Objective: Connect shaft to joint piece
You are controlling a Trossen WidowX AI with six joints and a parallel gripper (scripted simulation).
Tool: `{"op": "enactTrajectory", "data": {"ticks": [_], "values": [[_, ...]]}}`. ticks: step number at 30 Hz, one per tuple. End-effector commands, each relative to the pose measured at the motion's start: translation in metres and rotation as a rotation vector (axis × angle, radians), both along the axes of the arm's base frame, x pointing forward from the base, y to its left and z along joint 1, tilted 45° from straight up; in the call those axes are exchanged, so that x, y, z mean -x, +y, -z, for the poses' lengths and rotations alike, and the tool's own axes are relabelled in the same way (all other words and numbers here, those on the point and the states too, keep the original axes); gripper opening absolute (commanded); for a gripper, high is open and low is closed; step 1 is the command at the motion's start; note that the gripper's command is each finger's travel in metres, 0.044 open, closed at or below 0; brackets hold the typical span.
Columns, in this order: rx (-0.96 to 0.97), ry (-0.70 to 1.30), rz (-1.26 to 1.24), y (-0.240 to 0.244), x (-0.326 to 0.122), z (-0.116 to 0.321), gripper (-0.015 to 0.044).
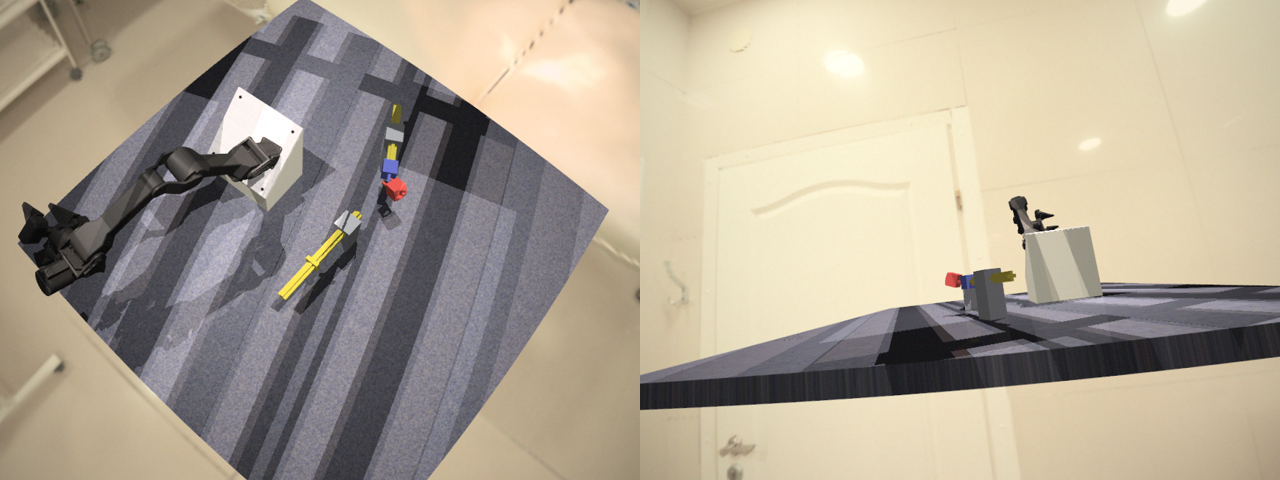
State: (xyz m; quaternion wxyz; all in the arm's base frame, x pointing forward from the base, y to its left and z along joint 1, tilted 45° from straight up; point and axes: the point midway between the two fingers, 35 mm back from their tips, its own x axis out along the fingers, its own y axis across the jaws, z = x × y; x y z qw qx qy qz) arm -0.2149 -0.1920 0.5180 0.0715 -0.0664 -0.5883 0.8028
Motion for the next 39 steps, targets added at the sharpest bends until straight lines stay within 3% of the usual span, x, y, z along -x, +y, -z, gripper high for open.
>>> {"op": "enactTrajectory", "data": {"ticks": [1,19,26,33,39], "values": [[0.000,0.000,0.000,0.000,0.000,0.000,0.0426],[0.127,-0.050,-0.373,-0.090,-0.049,0.027,0.0440],[0.145,-0.121,-0.582,-0.140,-0.097,0.052,0.0440],[0.132,-0.212,-0.804,-0.189,-0.175,0.085,0.0440],[0.189,-0.273,-0.898,-0.201,-0.211,0.100,0.0440]]}}
